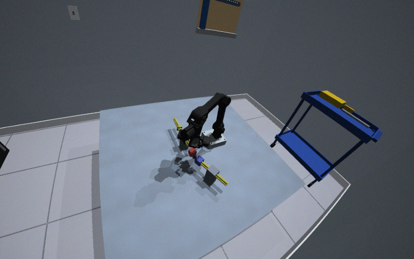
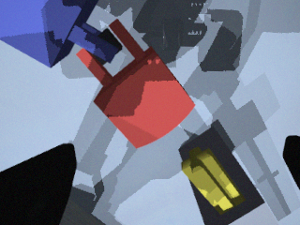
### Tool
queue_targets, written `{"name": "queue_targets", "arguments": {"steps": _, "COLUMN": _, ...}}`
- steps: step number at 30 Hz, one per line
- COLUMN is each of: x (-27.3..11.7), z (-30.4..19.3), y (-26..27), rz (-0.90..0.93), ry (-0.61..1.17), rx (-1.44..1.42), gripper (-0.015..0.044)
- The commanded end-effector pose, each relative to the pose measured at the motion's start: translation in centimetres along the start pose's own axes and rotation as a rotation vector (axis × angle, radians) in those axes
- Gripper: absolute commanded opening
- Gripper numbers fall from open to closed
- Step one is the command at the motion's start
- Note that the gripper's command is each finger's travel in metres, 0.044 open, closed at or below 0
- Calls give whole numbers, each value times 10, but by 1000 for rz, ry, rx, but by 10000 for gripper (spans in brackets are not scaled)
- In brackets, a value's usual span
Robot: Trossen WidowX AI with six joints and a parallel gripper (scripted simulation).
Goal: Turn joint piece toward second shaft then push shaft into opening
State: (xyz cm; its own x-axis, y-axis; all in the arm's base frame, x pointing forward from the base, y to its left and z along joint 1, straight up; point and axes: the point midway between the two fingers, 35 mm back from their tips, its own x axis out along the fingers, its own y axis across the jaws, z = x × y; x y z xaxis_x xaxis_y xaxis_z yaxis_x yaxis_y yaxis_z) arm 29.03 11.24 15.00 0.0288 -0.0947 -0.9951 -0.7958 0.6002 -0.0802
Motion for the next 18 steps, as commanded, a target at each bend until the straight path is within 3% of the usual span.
{"name": "queue_targets", "arguments": {"steps": 1, "x": -13, "z": -1, "y": -1, "rz": 11, "ry": -19, "rx": 118, "gripper": 440}}
{"name": "queue_targets", "arguments": {"steps": 18, "x": -68, "z": -16, "y": -2, "rz": 75, "ry": -73, "rx": 670, "gripper": 440}}
